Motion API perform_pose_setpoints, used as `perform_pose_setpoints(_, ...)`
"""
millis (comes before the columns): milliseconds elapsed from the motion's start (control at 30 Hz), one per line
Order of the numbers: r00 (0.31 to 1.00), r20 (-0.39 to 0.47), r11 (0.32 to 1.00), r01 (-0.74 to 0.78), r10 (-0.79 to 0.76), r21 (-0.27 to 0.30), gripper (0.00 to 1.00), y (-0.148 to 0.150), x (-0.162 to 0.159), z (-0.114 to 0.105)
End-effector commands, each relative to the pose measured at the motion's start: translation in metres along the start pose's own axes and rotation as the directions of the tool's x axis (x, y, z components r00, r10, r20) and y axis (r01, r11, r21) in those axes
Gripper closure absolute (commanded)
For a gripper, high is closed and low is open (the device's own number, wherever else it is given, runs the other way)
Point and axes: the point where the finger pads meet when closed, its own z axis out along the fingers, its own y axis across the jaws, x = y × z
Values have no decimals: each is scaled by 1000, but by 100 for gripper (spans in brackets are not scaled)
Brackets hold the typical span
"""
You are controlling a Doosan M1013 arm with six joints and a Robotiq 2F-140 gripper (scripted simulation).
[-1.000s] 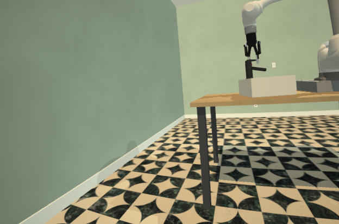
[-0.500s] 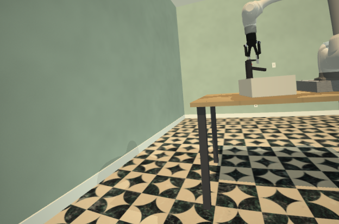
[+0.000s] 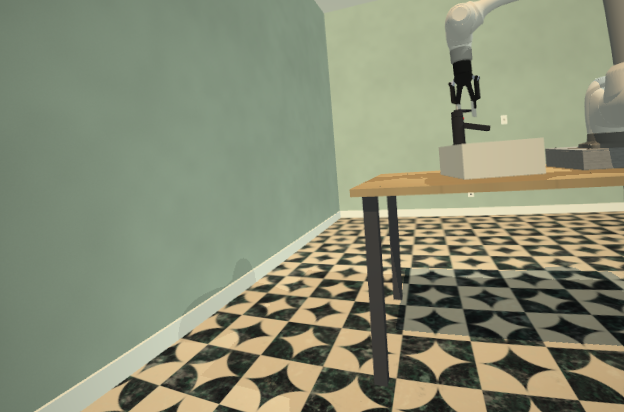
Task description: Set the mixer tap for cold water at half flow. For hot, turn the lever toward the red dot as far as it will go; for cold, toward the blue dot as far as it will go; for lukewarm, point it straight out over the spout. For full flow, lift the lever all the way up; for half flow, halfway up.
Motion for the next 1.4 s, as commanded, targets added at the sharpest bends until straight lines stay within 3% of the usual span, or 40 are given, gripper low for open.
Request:
perform_pose_setpoints(0, 1000, 0, 1000, 0, 0, 0, 61, 0, 0, 0)
perform_pose_setpoints(933, 1000, 0, 1000, 0, 0, 0, 61, 0, 0, -1)
perform_pose_setpoints(1367, 1000, 0, 1000, 0, 0, 0, 61, 0, 0, -17)
